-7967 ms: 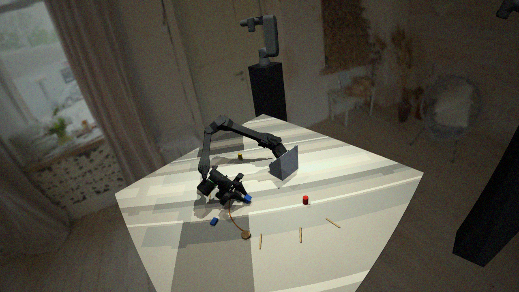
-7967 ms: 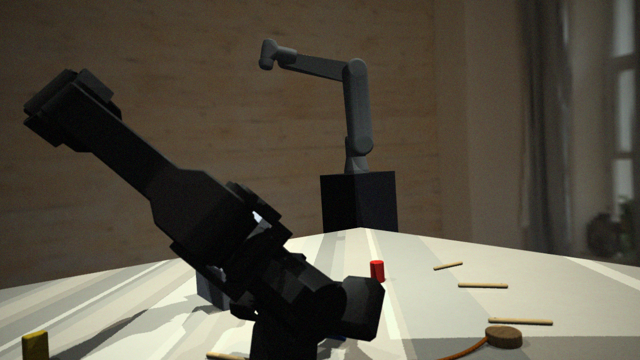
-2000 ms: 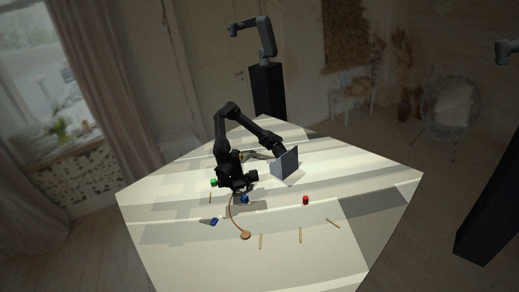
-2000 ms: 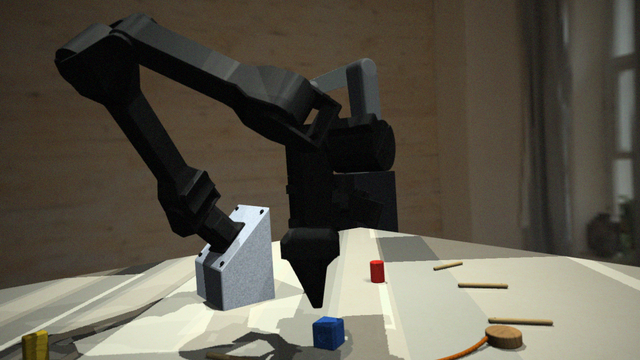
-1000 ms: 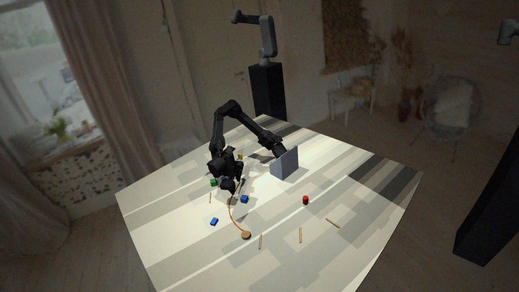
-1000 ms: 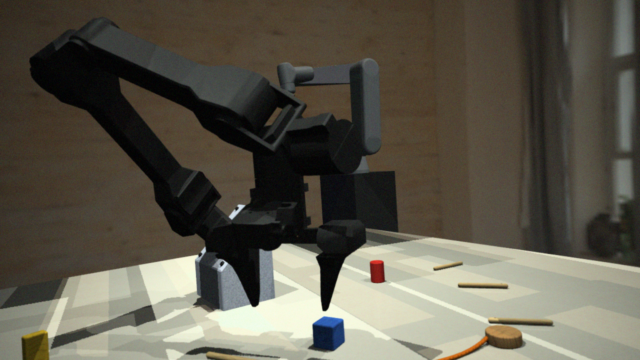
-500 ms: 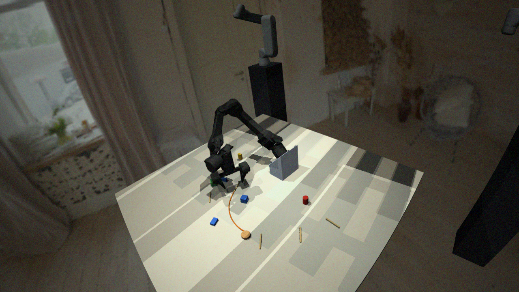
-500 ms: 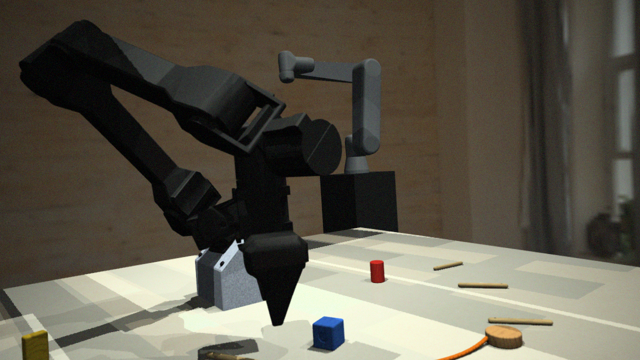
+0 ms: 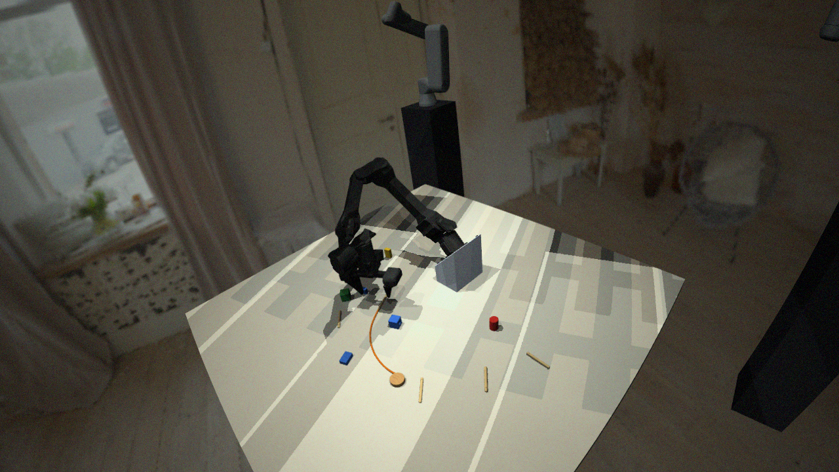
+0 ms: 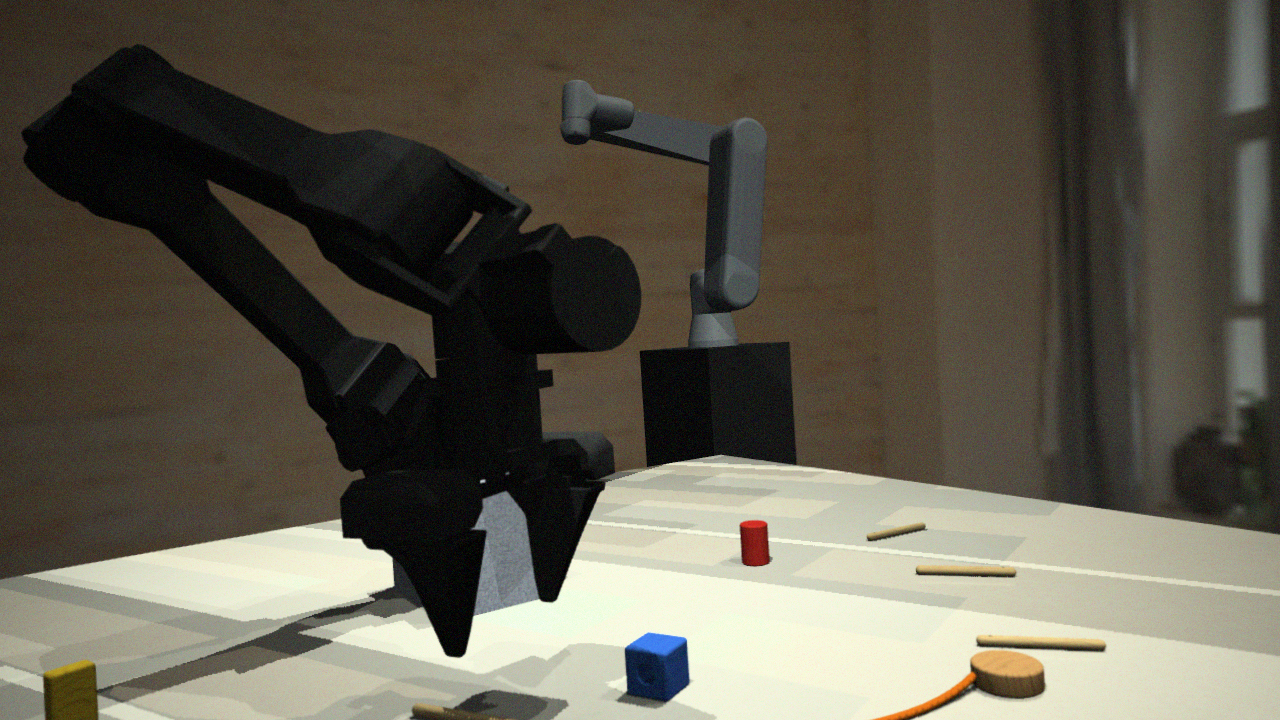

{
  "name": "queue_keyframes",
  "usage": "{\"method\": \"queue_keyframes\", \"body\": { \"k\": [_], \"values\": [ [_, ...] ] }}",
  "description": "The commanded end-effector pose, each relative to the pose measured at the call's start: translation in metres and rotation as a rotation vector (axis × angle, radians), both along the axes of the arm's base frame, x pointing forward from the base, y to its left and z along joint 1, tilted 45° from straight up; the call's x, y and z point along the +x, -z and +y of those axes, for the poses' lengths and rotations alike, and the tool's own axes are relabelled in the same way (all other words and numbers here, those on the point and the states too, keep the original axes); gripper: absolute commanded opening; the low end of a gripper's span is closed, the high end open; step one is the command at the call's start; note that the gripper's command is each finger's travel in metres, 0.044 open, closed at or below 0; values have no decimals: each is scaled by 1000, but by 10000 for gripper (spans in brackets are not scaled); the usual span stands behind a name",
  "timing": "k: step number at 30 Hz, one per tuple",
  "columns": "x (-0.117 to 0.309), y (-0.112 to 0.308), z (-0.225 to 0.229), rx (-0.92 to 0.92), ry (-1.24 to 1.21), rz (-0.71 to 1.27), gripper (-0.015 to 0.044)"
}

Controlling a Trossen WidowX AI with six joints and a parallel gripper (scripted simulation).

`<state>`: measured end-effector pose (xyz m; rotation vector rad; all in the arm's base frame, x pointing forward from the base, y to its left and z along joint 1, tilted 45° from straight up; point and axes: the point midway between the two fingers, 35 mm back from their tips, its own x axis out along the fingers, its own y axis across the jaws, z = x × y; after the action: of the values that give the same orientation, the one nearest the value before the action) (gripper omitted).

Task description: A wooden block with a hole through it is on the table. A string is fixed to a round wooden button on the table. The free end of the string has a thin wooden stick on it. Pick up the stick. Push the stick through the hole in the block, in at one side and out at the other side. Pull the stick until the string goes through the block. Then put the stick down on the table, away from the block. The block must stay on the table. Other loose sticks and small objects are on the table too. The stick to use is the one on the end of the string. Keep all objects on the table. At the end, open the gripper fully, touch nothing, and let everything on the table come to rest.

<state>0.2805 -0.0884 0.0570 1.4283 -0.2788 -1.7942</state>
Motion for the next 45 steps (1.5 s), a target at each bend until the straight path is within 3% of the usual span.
{"method": "queue_keyframes", "body": {
  "k": [1,12,45],
  "values": [
    [-2,-2,-1,-5,18,-16,414],
    [-2,-2,-1,-5,18,-16,125],
    [-2,24,-26,-5,17,-16,123]
  ]
}}
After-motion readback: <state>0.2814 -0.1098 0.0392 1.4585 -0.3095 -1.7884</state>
